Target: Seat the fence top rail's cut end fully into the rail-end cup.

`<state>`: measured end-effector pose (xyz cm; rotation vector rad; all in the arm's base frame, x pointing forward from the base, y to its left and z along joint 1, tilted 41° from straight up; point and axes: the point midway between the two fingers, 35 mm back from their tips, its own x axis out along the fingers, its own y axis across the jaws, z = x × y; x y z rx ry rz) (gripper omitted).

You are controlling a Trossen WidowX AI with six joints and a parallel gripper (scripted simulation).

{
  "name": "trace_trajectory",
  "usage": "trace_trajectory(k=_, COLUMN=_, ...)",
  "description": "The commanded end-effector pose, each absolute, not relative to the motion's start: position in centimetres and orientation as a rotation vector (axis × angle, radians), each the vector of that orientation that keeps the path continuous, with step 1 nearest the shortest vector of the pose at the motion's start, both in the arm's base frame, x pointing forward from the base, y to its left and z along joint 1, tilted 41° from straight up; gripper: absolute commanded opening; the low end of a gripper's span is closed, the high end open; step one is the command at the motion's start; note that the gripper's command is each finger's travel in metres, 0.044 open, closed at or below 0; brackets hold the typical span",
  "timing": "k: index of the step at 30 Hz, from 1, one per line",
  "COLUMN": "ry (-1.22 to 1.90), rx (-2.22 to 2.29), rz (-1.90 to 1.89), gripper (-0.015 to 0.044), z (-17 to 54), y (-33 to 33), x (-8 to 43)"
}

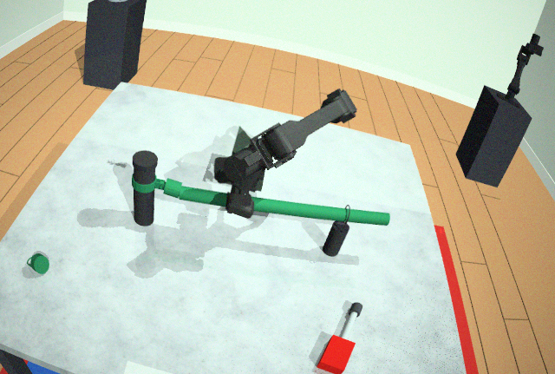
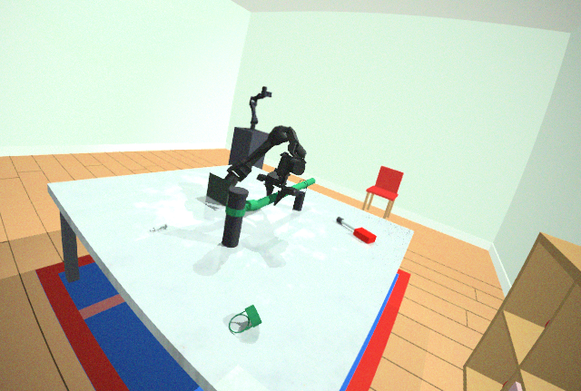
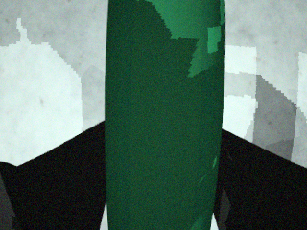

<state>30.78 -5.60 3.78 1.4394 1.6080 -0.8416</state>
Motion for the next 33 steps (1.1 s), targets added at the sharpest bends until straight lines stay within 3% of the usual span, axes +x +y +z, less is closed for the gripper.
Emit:
trace_trajectory(k=1, ry=1.599, rx=1.436, rz=-0.849, gripper=0.0, z=3.96, y=-6.03, x=30.76)
trace_trajectory(k=33, ry=1.597, rx=1.435, rz=-0.85, gripper=0.0, z=4.08, y=-6.67, x=30.81)
